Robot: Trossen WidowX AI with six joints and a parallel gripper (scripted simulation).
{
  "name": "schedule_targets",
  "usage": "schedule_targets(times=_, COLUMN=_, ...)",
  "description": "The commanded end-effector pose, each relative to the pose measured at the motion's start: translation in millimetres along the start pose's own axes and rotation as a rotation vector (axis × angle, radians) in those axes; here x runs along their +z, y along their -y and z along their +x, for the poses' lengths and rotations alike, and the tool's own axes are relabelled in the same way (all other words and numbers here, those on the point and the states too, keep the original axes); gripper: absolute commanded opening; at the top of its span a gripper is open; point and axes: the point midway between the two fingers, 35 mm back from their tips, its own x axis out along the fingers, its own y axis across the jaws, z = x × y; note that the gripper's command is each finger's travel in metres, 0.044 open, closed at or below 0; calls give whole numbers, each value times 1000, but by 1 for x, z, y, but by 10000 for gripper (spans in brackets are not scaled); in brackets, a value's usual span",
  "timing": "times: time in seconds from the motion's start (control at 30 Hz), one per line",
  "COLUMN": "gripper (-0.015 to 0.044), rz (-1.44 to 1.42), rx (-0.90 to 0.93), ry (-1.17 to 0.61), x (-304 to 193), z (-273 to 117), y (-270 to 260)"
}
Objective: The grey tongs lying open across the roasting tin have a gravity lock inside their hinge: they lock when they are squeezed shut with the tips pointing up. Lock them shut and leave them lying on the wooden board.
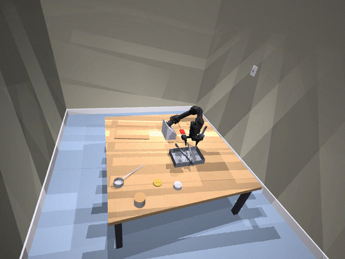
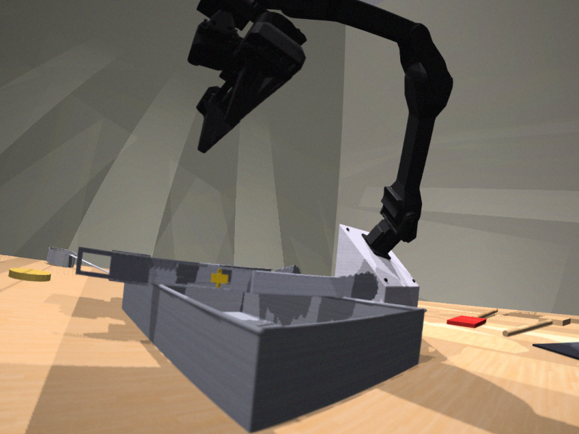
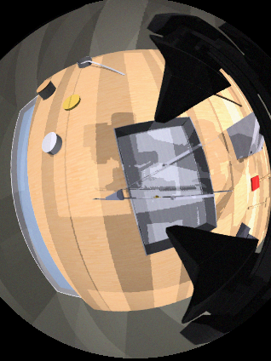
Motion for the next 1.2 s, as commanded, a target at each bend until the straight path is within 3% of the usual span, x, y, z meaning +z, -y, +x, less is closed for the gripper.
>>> schedule_targets(times=0.0, gripper=440, rz=-137, rx=3, ry=-196, x=-29, z=60, y=-12)
schedule_targets(times=0.1, gripper=440, rz=-178, rx=7, ry=-253, x=-39, z=76, y=-16)
schedule_targets(times=1.17, gripper=440, rz=-179, rx=5, ry=-253, x=-43, z=103, y=-8)
